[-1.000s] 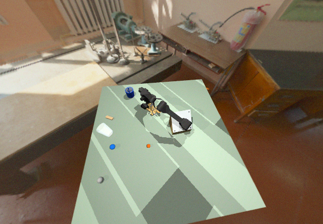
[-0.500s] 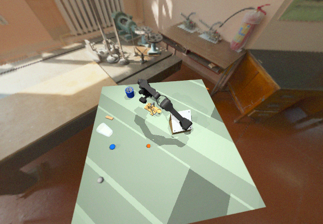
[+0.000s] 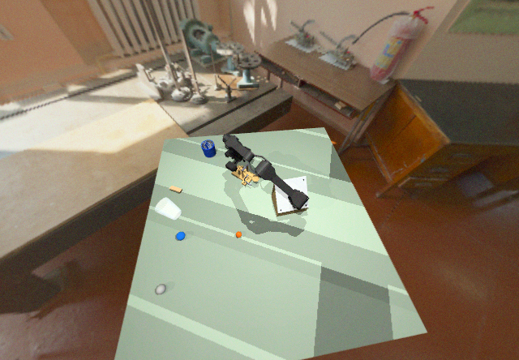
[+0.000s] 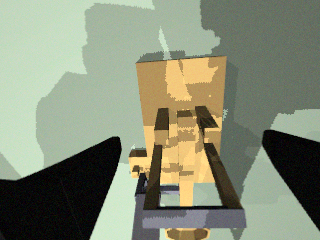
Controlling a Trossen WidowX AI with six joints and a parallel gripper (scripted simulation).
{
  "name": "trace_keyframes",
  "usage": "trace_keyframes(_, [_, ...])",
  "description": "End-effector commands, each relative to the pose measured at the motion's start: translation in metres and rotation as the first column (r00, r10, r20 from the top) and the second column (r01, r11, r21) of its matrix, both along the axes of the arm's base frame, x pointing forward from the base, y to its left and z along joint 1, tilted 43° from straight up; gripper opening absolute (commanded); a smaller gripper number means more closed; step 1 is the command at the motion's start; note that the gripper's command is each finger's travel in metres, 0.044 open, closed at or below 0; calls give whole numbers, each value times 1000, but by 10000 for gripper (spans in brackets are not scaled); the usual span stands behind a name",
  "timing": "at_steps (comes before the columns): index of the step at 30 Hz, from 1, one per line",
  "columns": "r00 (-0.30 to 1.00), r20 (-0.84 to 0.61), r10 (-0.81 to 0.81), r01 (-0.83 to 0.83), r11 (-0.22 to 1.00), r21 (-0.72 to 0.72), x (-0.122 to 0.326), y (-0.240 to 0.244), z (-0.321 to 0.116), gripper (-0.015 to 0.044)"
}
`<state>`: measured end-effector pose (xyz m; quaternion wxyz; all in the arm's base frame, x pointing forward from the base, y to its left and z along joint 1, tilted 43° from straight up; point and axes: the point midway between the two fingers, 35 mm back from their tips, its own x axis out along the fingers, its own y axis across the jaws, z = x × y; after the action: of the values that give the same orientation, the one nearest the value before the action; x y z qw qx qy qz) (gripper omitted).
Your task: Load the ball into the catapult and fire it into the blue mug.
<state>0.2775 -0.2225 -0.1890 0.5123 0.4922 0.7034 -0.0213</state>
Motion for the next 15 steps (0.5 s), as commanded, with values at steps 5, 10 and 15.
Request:
trace_keyframes(5, [1000,7,-12,12,1000,-8,2,5,-7,440])
trace_keyframes(10, [1000,7,-12,12,1000,-8,2,10,-14,440])
trace_keyframes(15, [1000,8,-12,12,1000,-8,3,16,-20,440])
